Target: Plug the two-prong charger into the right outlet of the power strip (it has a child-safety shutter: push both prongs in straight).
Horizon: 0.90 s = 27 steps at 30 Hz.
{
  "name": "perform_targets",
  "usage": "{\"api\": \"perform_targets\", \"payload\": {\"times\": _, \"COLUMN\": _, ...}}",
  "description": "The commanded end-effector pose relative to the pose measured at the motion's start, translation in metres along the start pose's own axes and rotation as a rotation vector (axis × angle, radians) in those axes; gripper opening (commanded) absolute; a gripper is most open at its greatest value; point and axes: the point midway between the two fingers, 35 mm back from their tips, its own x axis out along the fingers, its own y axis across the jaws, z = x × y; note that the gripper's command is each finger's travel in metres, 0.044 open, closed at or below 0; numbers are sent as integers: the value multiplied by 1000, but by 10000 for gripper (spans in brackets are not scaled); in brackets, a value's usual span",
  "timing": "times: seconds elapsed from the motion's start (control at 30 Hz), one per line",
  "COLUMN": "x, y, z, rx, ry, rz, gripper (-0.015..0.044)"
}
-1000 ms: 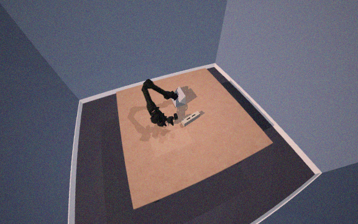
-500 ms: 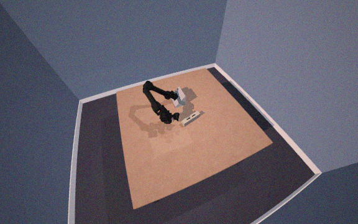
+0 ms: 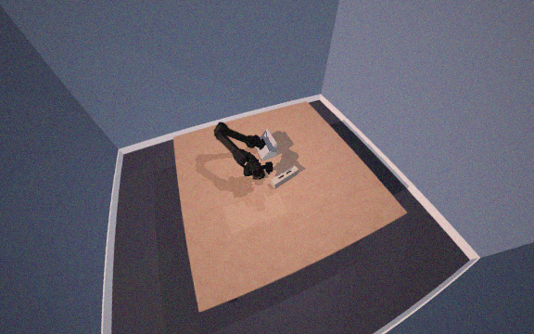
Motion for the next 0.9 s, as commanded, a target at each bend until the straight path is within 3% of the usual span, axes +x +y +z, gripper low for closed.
{"api": "perform_targets", "payload": {"times": 0.0, "x": 0, "y": 5, "z": -11, "rx": -51, "ry": 17, "rz": -63, "gripper": 440}}
{"api": "perform_targets", "payload": {"times": 0.6, "x": -12, "y": 12, "z": -41, "rx": -271, "ry": 8, "rz": -316, "gripper": 440}}
{"api": "perform_targets", "payload": {"times": 0.87, "x": -11, "y": 11, "z": -42, "rx": -279, "ry": 6, "rz": -325, "gripper": 440}}
